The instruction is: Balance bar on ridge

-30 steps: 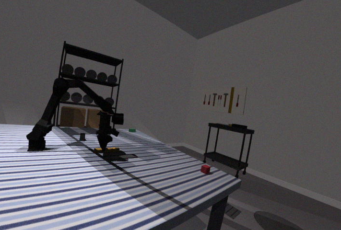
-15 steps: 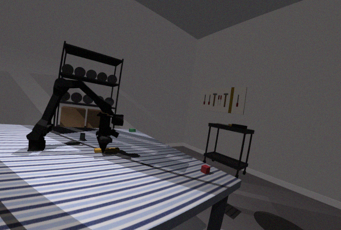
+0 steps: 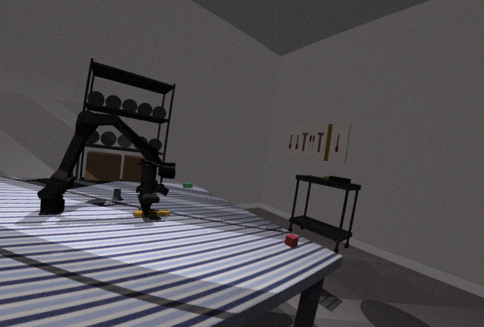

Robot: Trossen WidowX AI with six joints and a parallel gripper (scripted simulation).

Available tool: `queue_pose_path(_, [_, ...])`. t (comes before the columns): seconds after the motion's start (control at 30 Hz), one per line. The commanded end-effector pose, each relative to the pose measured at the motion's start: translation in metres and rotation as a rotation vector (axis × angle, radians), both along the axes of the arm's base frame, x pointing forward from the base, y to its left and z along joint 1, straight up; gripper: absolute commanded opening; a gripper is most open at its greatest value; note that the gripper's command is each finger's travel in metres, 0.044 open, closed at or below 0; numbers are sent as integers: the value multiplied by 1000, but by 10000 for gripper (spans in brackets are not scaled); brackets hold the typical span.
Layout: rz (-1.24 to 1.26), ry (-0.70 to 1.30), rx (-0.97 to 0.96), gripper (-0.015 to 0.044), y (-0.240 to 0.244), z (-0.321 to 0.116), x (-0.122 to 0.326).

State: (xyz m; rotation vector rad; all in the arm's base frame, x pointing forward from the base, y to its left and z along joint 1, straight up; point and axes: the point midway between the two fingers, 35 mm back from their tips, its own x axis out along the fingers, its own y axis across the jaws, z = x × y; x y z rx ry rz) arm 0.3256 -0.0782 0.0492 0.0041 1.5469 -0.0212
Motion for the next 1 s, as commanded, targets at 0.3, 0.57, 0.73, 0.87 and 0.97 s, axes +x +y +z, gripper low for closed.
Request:
queue_pose_path(0.3, [1,-2,1,0,0,28,3])
queue_pose_path(0.57, [2,-2,2,0,0,49,4])
queue_pose_path(0.73, [2,-2,3,0,0,62,3])
queue_pose_path(0.87, [3,-2,3,0,0,72,2])
queue_pose_path(0.97, [3,-2,4,0,0,80,1])
